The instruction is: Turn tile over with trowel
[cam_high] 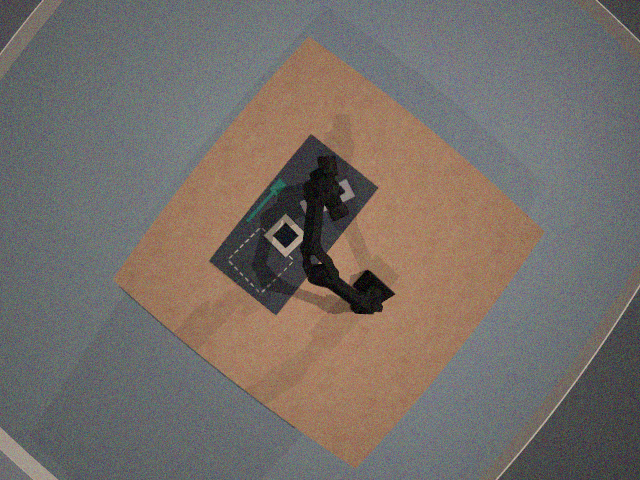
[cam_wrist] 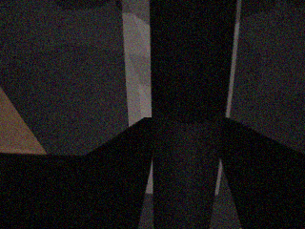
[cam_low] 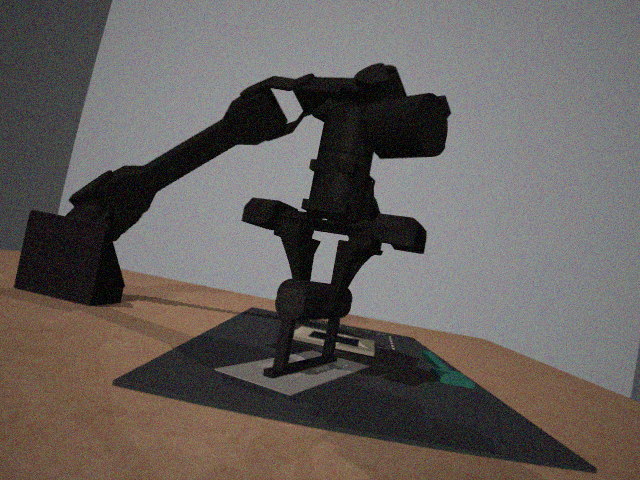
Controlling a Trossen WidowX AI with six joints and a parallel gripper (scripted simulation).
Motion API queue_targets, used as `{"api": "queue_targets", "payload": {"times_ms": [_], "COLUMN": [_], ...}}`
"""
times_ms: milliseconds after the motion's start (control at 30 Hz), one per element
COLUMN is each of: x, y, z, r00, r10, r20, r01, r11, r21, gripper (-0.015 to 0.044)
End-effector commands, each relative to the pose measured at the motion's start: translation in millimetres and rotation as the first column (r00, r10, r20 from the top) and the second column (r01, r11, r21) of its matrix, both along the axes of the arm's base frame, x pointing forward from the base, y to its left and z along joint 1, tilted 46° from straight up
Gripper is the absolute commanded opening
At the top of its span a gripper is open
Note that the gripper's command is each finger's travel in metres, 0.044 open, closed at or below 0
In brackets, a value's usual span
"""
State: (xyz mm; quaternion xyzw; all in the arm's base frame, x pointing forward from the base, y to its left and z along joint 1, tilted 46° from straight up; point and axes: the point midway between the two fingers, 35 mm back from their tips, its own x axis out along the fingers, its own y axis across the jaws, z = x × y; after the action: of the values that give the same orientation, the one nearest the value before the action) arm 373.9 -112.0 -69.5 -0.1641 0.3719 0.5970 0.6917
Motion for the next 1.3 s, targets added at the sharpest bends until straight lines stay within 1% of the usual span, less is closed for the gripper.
{"api": "queue_targets", "payload": {"times_ms": [0,33,200,233,833,900,1000,1200,1233,1267], "x": [0.7,0.7,0.7,0.7,0.7,0.3,-2.9,-3.2,-2.4,-2.5], "y": [0.5,0.5,0.5,0.5,0.5,-6.5,-28.8,-30.4,-32.0,-35.1], "z": [0.0,0.0,0.0,0.0,0.0,7.2,31.3,33.2,32.6,35.8], "r00": [0.999,0.999,0.999,0.999,0.999,0.999,0.999,0.999,1.000,1.000], "r10": [0.022,0.022,0.022,0.022,0.022,0.022,0.022,0.022,0.009,0.009], "r20": [0.024,0.024,0.024,0.024,0.024,0.023,0.023,0.023,0.027,0.027], "r01": [-0.022,-0.022,-0.022,-0.022,-0.022,-0.022,-0.022,-0.022,-0.009,-0.009], "r11": [1.000,1.000,1.000,1.000,1.000,1.000,1.000,1.000,1.000,1.000], "r21": [0.000,0.000,0.000,0.000,0.000,-0.001,0.000,0.000,-0.001,-0.001], "gripper": [0.0130,0.0130,0.0261,0.0270,0.0270,0.0270,0.0270,0.0270,0.0296,0.0300]}}
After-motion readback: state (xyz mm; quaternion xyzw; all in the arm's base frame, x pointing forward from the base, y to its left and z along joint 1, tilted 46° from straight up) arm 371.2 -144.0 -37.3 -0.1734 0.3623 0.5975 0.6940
